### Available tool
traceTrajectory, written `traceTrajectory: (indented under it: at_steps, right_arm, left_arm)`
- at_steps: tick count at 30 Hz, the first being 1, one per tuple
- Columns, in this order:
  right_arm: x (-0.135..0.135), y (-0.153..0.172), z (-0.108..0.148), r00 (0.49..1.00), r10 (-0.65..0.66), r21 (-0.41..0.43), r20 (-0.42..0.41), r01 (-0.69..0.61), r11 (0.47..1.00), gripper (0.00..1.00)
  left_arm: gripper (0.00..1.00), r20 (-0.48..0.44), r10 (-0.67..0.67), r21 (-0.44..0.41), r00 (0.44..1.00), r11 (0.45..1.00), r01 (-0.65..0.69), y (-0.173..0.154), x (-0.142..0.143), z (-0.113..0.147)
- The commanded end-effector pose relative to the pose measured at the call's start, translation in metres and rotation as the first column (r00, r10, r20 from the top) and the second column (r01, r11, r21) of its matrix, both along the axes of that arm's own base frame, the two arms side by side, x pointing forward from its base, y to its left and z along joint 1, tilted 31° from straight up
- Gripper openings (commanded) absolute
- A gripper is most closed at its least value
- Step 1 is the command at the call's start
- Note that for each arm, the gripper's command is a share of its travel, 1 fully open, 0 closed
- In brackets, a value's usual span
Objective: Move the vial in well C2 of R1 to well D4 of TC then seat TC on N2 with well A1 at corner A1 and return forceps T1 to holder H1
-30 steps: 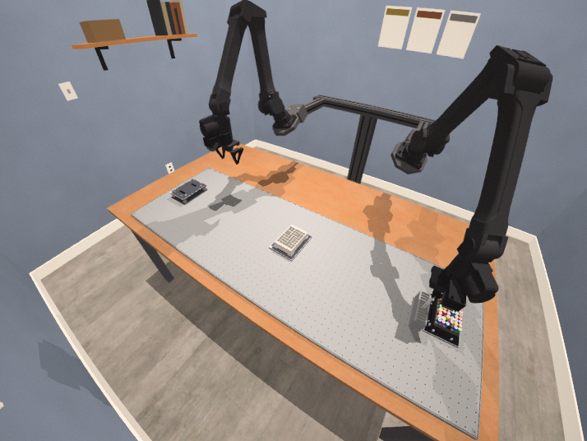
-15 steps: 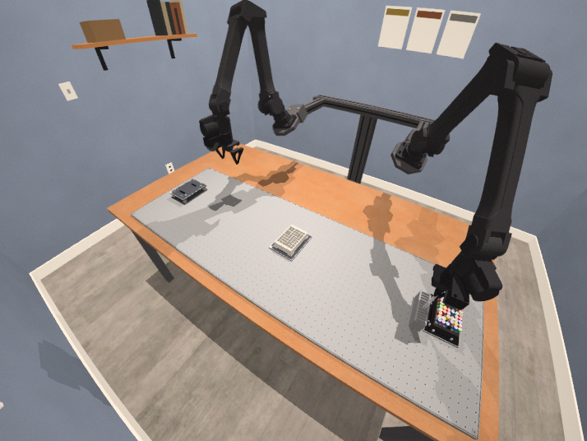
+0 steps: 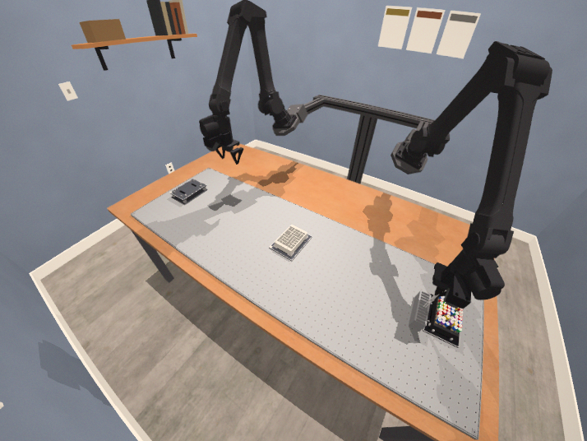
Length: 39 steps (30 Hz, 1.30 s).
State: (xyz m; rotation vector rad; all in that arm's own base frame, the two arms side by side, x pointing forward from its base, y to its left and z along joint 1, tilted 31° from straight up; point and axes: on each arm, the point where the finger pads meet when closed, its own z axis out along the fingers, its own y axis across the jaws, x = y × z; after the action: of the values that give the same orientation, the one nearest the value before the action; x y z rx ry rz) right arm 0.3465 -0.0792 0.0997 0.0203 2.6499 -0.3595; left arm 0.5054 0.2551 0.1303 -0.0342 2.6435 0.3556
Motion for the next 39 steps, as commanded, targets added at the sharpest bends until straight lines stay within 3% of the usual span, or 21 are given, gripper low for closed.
traceTrajectory:
  at_steps: [1,5,6,8,12,17,20,25,29,31,32,39]
  right_arm:
    - [0.008,0.0,0.01,1.0,0.013,-0.008,0.02,-0.013,1.0,1.0]
    - [0.008,0.0,0.01,1.0,0.013,-0.008,0.02,-0.013,1.0,1.0]
    - [0.008,0.0,0.01,1.0,0.013,-0.008,0.02,-0.013,1.0,1.0]
    - [0.008,0.0,0.01,1.0,0.013,-0.008,0.02,-0.013,1.0,1.0]
    - [0.008,0.0,0.01,1.0,0.013,-0.008,0.02,-0.013,1.0,1.0]
    - [0.008,0.0,0.01,1.0,0.013,-0.008,0.02,-0.013,1.0,1.0]
    - [0.008,0.0,0.01,1.0,0.013,-0.008,0.02,-0.013,1.0,1.0]
    - [0.008,0.0,0.01,1.0,0.013,-0.008,0.02,-0.013,1.0,1.0]
    - [0.008,0.0,0.01,1.0,0.013,-0.008,0.02,-0.013,1.0,1.0]
    - [0.008,0.0,0.01,1.0,0.013,-0.008,0.02,-0.013,1.0,1.0]
    - [0.008,0.0,0.01,1.0,0.013,-0.008,0.02,-0.013,1.0,1.0]
    - [0.008,0.0,0.01,1.0,0.013,-0.008,0.02,-0.013,1.0,1.0]
  left_arm:
    - [0.07,0.01,-0.005,0.004,1.0,1.0,0.004,-0.005,-0.001,0.012]
    - [0.07,0.02,-0.005,0.009,1.0,1.0,0.004,-0.005,0.0,0.018]
    - [0.07,-0.011,-0.005,-0.006,1.0,1.0,0.005,-0.004,0.002,-0.003]
    - [0.07,-0.023,-0.005,-0.012,1.0,1.0,0.005,-0.006,-0.002,-0.005]
    - [0.07,0.023,-0.005,0.01,1.0,1.0,0.005,-0.005,0.0,0.023]
    - [0.07,-0.005,-0.004,-0.004,1.0,1.0,0.004,-0.007,-0.003,0.01]
    - [0.07,0.015,-0.003,0.006,1.0,1.0,0.003,-0.008,-0.005,0.024]
    - [0.07,0.0,-0.003,-0.001,1.0,1.0,0.003,-0.008,-0.006,0.016]
    - [0.07,0.019,-0.003,0.007,1.0,1.0,0.003,-0.009,-0.007,0.03]
    - [0.07,0.021,-0.001,0.01,1.0,1.0,0.001,-0.003,-0.002,0.027]
    - [0.07,-0.008,-0.002,-0.006,1.0,1.0,0.002,-0.007,-0.004,0.01]
    - [0.07,-0.002,-0.002,-0.003,1.0,1.0,0.002,-0.007,-0.003,0.013]
